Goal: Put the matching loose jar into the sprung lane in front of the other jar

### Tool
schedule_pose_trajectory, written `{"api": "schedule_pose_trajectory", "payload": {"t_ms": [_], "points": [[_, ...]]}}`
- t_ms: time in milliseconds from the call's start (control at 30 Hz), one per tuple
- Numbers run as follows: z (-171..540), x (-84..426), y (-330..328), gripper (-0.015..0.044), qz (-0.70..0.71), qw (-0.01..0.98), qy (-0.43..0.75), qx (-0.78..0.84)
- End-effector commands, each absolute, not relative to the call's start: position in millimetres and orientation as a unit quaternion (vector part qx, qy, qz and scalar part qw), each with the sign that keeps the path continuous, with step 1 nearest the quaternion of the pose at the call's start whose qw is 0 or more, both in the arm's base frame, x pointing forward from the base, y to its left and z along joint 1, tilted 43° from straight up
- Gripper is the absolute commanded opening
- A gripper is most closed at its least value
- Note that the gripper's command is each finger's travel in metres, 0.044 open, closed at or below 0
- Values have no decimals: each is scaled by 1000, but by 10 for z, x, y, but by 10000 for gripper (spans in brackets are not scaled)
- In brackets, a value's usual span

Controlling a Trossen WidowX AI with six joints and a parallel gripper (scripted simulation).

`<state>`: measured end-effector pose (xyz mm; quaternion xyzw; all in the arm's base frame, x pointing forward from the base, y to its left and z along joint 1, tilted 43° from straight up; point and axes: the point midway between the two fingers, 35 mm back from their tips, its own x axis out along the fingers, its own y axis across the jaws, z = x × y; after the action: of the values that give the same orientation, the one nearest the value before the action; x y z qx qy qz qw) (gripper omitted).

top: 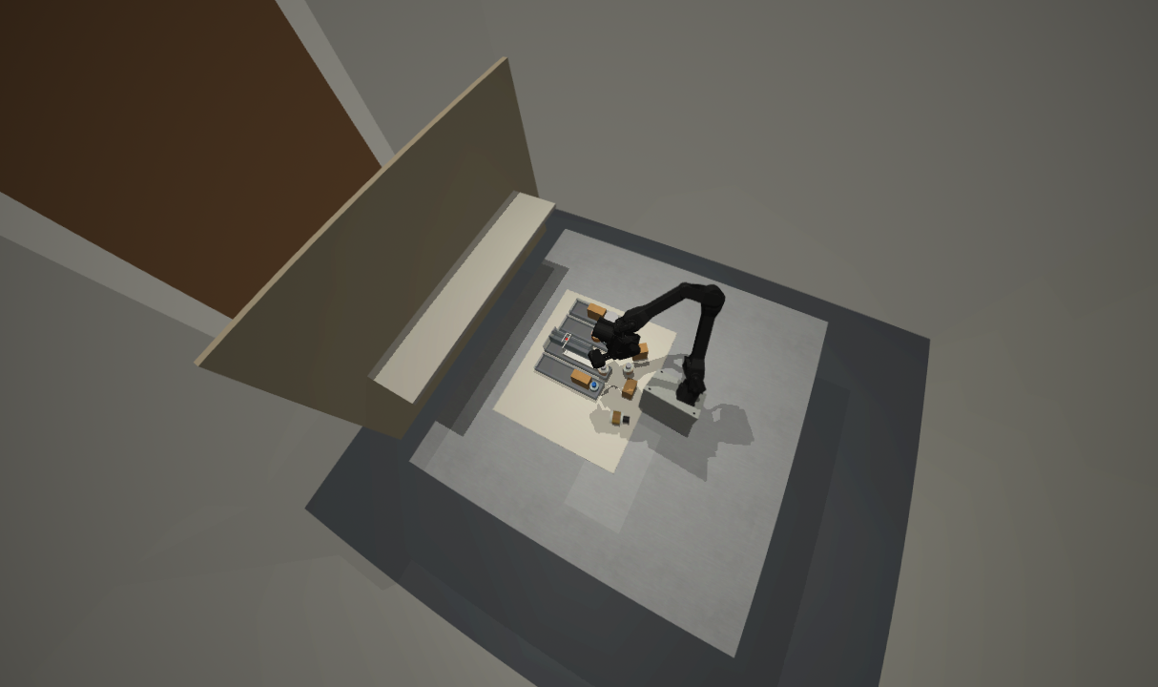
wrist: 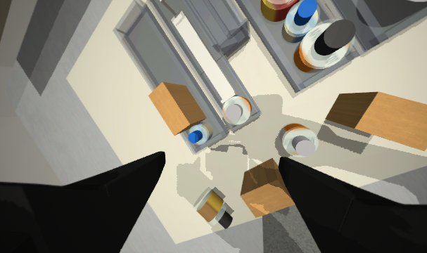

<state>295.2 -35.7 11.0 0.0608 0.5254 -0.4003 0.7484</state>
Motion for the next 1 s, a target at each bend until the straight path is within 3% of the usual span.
{"api": "schedule_pose_trajectory", "payload": {"t_ms": [0,133,967], "points": [[145,2614,-776,440,-477,703,525,49],[186,2329,-1054,440,-530,665,525,38],[-297,2270,-1408,440,-531,665,525,37]]}}
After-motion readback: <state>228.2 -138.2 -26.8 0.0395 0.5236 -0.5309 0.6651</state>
